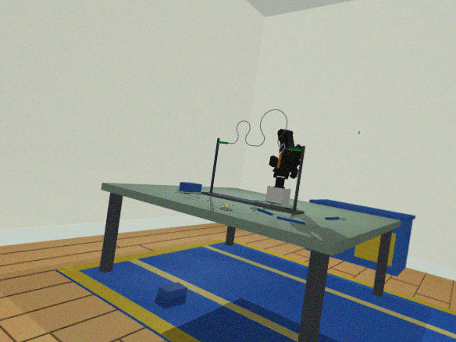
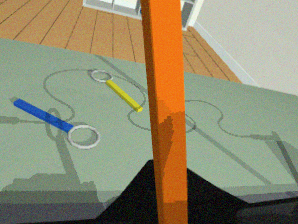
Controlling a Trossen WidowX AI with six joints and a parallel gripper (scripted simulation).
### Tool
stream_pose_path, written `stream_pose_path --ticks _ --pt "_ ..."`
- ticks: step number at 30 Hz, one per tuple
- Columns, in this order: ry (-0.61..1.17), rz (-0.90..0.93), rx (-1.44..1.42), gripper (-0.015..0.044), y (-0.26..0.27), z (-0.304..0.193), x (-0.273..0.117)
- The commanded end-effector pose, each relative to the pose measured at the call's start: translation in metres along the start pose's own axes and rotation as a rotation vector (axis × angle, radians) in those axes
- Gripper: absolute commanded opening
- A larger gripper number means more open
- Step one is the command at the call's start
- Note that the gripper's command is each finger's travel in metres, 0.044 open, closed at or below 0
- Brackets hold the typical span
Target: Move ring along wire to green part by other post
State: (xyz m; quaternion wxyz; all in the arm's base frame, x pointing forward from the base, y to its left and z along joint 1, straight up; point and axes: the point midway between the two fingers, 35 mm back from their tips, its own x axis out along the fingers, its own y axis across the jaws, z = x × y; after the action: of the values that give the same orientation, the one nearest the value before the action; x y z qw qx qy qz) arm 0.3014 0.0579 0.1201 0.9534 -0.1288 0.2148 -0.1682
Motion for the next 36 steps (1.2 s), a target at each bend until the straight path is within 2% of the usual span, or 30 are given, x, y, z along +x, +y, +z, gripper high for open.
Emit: stream_pose_path --ticks 1,14,36 --pt "0.012 0.043 0.084 -0.0150 0.017 0.002 -0.002" --pt "0.028 0.107 0.216 -0.0150 0.047 0.007 -0.009" --pt "0.032 0.125 0.254 -0.0150 0.072 0.014 -0.016"
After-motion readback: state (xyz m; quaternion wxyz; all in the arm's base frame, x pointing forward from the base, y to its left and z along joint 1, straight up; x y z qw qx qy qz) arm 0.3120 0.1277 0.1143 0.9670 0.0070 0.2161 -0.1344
